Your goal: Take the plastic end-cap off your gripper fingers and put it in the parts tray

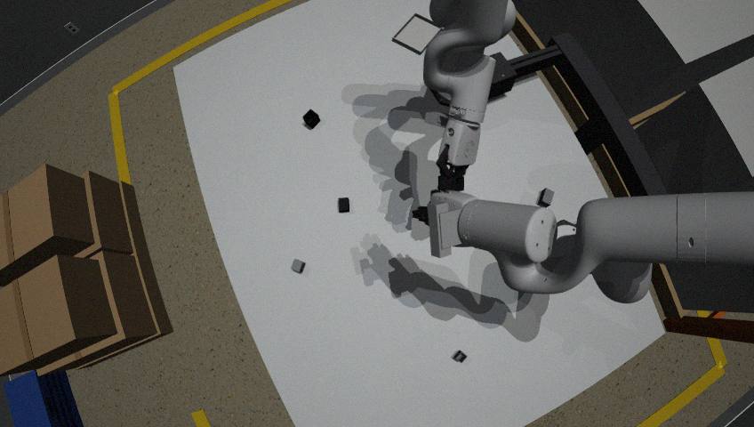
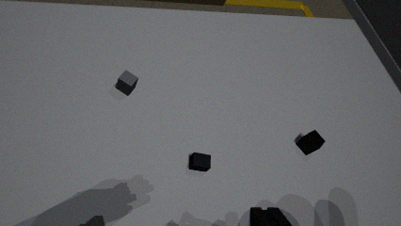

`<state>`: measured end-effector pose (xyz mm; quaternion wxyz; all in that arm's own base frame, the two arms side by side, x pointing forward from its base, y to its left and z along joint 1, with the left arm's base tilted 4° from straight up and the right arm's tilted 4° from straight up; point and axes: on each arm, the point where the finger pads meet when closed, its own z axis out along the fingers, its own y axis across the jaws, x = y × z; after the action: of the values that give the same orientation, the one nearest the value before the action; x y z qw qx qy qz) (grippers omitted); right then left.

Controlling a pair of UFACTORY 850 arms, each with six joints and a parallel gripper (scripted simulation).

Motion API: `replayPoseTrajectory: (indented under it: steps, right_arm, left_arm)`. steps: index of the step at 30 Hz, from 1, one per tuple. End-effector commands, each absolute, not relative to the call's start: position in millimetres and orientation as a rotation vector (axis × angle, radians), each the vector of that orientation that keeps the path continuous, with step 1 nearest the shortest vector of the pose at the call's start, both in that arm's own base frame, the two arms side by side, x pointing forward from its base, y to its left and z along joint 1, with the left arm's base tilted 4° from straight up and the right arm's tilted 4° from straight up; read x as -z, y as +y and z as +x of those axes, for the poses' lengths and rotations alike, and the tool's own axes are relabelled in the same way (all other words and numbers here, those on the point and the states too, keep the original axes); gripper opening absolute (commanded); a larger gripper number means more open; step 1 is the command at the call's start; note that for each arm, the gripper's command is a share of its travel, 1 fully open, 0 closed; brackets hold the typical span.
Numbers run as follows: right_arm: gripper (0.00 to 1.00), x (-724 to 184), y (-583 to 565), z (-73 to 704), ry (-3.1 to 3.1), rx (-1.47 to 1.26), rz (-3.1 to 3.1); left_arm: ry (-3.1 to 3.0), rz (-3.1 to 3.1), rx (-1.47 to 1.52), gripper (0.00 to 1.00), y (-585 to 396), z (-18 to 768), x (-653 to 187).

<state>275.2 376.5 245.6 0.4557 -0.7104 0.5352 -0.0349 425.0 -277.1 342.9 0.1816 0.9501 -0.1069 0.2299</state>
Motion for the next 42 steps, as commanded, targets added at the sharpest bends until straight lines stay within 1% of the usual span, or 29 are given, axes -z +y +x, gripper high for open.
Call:
replayPoseTrajectory:
  steps: [1, 4, 18, 30, 42]
  right_arm:
    - [0.0, -246, 377, 276, 1.319, 0.086, -1.751]
    - [0.0, -246, 377, 276, 1.319, 0.086, -1.751]
    - [0.0, -246, 377, 276, 1.319, 0.086, -1.751]
    - [0.0, -246, 377, 276, 1.319, 0.086, -1.751]
    - [0.0, -246, 377, 276, 1.319, 0.086, -1.751]
  left_arm:
    - [-0.294, 2.719, -0.611, 0.0, -269, 442, -341]
    - [-0.282, 2.753, -0.567, 0.0, -256, 463, -335]
    - [-0.261, 2.825, -0.472, 0.0, -223, 499, -323]
    - [-0.201, 2.917, -0.34, 0.0, -171, 541, -303]
    - [-0.108, 3.02, -0.177, 0.0, -95, 578, -278]
